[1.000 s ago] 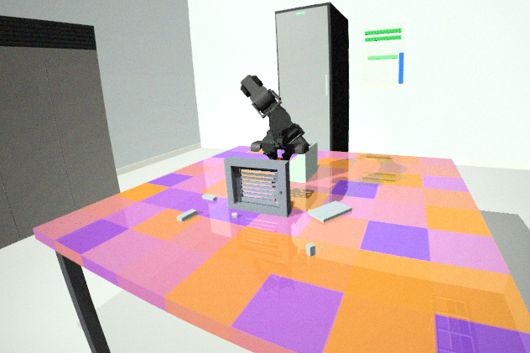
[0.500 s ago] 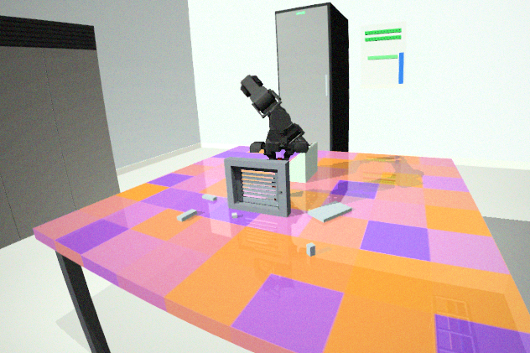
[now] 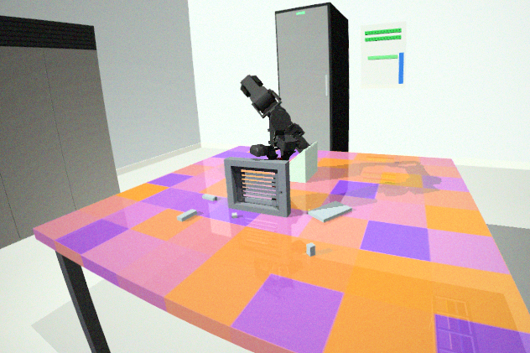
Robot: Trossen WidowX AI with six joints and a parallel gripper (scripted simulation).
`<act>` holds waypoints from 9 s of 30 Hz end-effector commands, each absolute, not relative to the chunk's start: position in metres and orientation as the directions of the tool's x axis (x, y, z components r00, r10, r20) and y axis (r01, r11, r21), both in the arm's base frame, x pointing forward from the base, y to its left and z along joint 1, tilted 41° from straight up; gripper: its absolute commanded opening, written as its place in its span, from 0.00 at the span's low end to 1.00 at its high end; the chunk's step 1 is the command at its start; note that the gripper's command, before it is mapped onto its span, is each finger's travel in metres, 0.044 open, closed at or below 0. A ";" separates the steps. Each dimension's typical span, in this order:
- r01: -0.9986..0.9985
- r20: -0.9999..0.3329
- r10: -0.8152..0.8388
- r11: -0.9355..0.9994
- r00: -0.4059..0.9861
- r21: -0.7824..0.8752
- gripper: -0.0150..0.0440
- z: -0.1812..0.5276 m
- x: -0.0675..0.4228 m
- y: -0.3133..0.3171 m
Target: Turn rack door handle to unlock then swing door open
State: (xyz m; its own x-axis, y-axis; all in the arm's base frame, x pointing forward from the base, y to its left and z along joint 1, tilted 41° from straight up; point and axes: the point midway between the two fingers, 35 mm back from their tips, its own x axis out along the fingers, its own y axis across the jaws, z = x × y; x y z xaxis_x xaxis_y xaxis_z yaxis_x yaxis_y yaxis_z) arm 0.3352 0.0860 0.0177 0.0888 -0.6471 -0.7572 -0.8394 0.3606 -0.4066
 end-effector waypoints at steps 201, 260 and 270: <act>0.567 -0.755 -0.650 0.655 0.088 -0.499 0.30 0.057 0.272 0.029; -0.218 -0.751 -0.654 0.723 0.089 -0.656 0.30 0.133 0.274 -0.057; -0.276 -0.750 -0.655 0.708 0.089 -0.650 0.30 0.139 0.277 -0.064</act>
